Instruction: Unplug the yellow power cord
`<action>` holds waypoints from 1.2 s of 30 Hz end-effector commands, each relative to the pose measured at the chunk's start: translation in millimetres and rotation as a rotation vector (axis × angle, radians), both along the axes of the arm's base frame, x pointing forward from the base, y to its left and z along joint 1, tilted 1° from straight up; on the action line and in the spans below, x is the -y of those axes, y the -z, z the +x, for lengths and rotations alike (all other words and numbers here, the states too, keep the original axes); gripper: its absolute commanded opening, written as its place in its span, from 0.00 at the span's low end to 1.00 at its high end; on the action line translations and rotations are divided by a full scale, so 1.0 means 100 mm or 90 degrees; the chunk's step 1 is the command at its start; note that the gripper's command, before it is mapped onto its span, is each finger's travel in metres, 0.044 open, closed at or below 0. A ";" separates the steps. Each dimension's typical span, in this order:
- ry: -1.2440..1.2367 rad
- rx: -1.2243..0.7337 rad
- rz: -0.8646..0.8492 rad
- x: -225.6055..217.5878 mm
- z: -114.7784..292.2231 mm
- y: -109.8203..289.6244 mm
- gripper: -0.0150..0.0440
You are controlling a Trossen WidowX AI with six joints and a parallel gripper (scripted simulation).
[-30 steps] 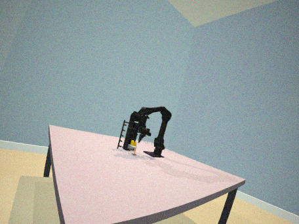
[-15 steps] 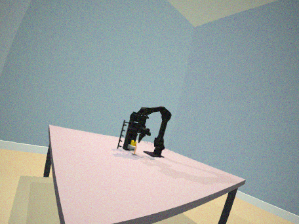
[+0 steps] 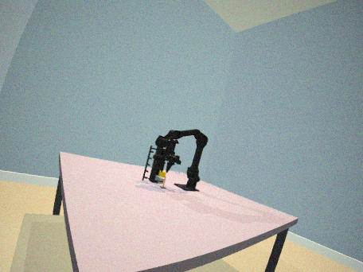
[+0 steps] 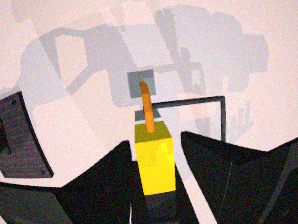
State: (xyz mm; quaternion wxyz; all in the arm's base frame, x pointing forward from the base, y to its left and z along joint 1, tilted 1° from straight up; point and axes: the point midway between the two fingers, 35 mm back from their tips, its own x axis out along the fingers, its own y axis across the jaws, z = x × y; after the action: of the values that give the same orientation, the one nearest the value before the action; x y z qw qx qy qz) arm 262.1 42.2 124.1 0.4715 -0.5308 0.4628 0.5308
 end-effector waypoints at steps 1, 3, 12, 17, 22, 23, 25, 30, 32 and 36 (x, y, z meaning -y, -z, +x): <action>-0.002 0.002 -0.002 0.08 0.00 -0.01 0.53; -0.002 0.002 -0.002 0.11 0.00 -0.01 0.53; -0.002 0.002 -0.002 0.11 0.00 0.06 0.53; -0.002 0.002 -0.002 0.11 0.00 0.11 0.53; 0.002 0.001 -0.001 0.10 0.00 0.08 0.35; 0.002 0.001 -0.001 0.10 0.00 0.08 0.34; 0.002 0.001 -0.001 0.10 0.00 0.08 0.31; 0.002 0.001 -0.001 0.10 0.00 0.08 0.26; 0.002 0.001 -0.001 0.09 0.00 0.08 0.25; 0.001 0.001 0.000 0.05 0.00 0.08 0.25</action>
State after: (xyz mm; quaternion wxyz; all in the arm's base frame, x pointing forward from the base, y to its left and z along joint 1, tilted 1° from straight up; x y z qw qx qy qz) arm 262.2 32.2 115.5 0.4715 -0.5321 0.4637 0.5288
